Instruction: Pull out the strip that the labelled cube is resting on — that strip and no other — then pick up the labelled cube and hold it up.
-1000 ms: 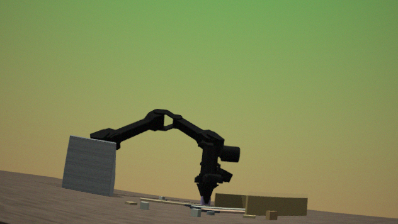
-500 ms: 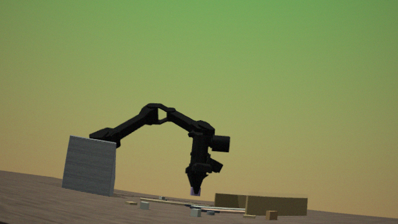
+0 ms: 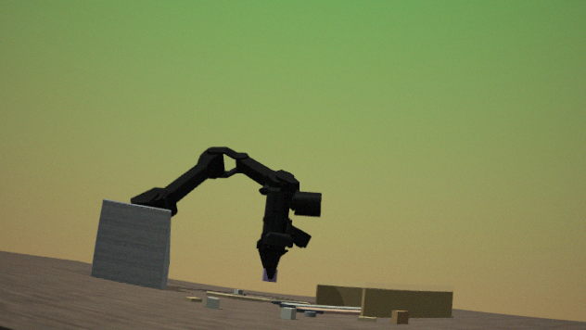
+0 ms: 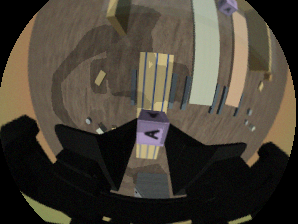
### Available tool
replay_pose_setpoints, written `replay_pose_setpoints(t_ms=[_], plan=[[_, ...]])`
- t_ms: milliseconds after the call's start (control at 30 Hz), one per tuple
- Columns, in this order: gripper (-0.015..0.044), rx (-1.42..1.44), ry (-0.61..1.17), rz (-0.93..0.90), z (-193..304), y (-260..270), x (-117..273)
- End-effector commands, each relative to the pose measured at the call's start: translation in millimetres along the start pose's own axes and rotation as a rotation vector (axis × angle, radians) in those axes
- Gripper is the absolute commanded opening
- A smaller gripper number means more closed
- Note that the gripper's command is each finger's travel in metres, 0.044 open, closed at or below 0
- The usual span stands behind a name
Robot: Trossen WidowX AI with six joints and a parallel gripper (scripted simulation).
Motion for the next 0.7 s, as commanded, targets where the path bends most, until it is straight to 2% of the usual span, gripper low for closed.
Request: replay_pose_setpoints(t_ms=[0, 133, 333, 667], plan=[[0.0, 0.002, -0.001, 0.005, 14, 0, 1], [0.0, 0.002, -0.001, 0.005, 16, 0, 4], [0.0, 0.002, 0.0, 0.007, 17, 0, 36], [0.0, 0.002, 0.0, 0.007, 17, 0, 37]])
Point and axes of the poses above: the point midway between the two fingers, 35 mm back from their tips, its own x axis back along the fingers, its own y axis across the jaws, z = x × y, the point moved 3 cm from there along x, back along the fingers, and after that the axes turned 10 degrees about x, right-handed, at the moved point
